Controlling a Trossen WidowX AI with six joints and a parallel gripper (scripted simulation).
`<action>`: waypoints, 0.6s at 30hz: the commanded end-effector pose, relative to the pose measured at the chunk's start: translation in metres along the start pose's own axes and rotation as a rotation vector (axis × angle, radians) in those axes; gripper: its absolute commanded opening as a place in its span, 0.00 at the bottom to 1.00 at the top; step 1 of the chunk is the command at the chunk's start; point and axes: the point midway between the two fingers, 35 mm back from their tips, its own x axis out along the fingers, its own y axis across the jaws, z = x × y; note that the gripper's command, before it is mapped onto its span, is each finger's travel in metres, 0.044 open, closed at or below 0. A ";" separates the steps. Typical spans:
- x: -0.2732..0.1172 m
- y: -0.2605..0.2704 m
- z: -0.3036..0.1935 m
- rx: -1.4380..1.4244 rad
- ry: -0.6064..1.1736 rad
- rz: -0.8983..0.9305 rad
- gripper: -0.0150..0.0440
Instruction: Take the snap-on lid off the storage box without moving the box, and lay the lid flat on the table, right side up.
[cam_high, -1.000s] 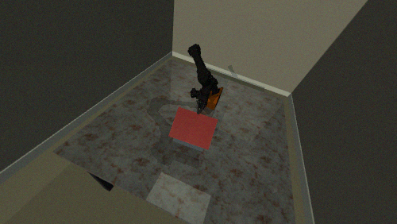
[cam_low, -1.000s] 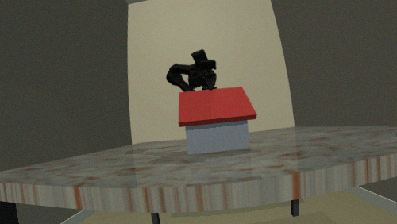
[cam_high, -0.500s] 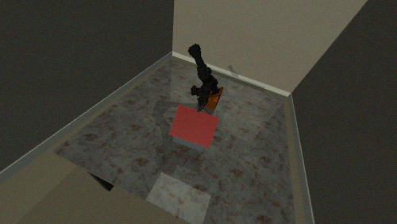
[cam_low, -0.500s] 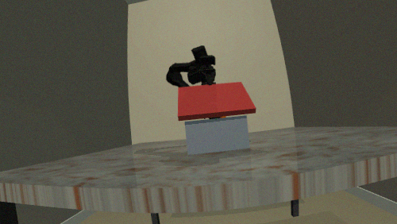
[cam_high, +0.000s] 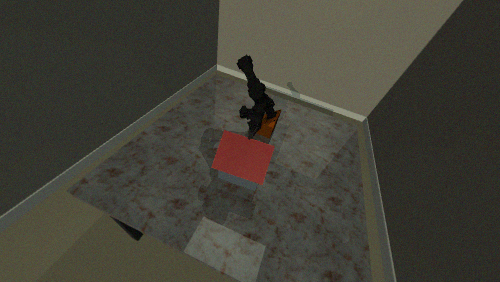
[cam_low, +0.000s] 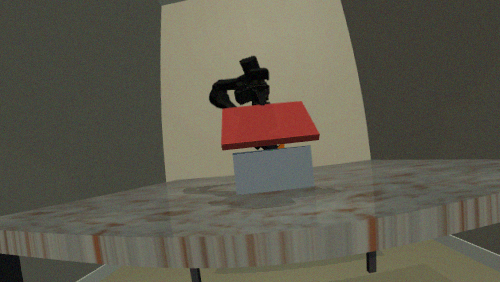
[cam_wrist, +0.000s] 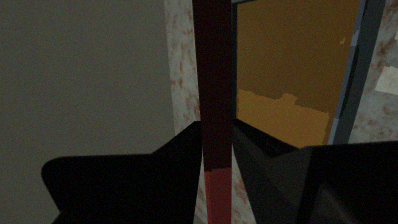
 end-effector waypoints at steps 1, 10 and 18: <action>-0.002 0.001 0.009 0.002 0.003 0.014 0.25; -0.004 0.000 0.026 0.002 0.003 0.014 0.25; -0.005 -0.001 0.042 0.001 0.003 0.014 0.25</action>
